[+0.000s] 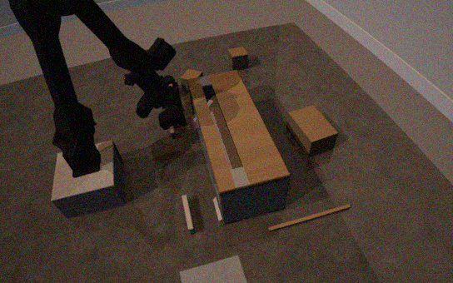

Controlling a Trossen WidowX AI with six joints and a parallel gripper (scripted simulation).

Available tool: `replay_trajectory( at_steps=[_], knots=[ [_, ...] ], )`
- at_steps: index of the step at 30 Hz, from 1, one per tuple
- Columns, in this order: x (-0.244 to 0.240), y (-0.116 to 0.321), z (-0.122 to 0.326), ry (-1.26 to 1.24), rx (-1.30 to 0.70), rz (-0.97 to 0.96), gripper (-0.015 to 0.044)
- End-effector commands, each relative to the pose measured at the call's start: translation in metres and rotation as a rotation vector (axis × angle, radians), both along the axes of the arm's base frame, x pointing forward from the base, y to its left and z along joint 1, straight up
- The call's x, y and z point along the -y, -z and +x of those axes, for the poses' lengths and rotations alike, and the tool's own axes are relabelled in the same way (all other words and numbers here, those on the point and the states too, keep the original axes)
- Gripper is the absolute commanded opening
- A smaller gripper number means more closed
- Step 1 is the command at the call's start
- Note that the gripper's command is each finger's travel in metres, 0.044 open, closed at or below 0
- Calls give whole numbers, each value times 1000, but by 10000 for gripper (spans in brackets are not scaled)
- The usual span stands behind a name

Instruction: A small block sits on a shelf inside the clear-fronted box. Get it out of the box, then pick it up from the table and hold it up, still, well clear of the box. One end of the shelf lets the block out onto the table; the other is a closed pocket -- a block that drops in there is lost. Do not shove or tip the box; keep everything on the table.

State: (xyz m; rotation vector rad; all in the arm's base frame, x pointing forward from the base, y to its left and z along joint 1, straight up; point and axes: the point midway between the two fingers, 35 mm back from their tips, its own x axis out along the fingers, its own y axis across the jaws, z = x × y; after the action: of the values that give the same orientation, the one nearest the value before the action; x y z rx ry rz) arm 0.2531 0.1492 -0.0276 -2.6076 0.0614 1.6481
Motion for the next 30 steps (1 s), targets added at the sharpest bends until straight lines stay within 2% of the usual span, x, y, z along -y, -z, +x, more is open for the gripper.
replay_trajectory(
  at_steps=[1,2,9,12,15,26,30],
  knots=[
    [2,7,-2,-5,-6,-9,285],
    [2,7,-2,-5,-6,-9,285],
    [2,7,-2,-5,-6,-9,101],
    [2,7,-2,-5,-6,-9,81],
    [2,0,-2,-4,-5,-8,2],
    [2,-53,-2,0,-3,-5,0],
    [2,-57,-3,-1,-3,-5,0]
  ],
)
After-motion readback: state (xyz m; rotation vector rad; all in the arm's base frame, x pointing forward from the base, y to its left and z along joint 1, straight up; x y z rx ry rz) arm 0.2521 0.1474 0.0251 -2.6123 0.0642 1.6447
